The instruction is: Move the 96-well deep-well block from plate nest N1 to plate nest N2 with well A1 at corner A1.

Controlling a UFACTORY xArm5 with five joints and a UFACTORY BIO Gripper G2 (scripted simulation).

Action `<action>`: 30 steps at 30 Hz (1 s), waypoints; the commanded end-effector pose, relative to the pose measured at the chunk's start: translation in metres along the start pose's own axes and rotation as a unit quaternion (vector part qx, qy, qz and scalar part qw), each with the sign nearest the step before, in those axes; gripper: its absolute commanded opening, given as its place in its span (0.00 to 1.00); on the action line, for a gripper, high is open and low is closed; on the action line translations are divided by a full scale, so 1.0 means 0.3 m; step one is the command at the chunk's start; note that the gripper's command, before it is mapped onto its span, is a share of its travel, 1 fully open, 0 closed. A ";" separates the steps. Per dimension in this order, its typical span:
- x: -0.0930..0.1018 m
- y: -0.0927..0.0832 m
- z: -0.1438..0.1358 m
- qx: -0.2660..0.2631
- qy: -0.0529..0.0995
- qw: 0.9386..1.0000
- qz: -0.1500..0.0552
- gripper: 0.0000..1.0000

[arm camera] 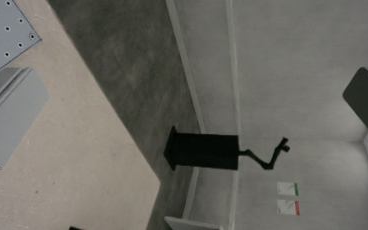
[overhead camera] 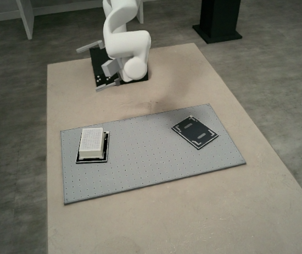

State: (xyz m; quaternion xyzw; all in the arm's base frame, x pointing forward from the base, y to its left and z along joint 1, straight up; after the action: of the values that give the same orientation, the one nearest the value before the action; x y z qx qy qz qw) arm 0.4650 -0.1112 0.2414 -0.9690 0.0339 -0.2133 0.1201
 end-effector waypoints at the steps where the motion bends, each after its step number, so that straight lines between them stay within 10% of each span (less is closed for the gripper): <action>1: 0.003 -0.001 -0.004 0.000 0.002 1.000 0.000 1.00; 17: 0.003 -0.001 -0.004 0.000 0.002 1.000 0.000 1.00; 18: 0.003 -0.001 -0.004 0.000 0.002 1.000 0.000 0.37; 30: 0.042 -0.058 0.005 0.145 0.127 0.981 -0.033 0.37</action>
State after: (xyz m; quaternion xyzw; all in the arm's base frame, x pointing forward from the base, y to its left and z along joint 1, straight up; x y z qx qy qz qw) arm 0.4755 -0.0984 0.2464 -0.9309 0.0019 -0.2994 0.2095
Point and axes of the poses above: the point midway between the two finger pads, its own y axis out along the fingers, its own z axis across the jaws, x = y × z, the point moved 7 cm from there along -y, back along the fingers, and after that the axes turned 11 degrees about y, right-handed, at the moved point
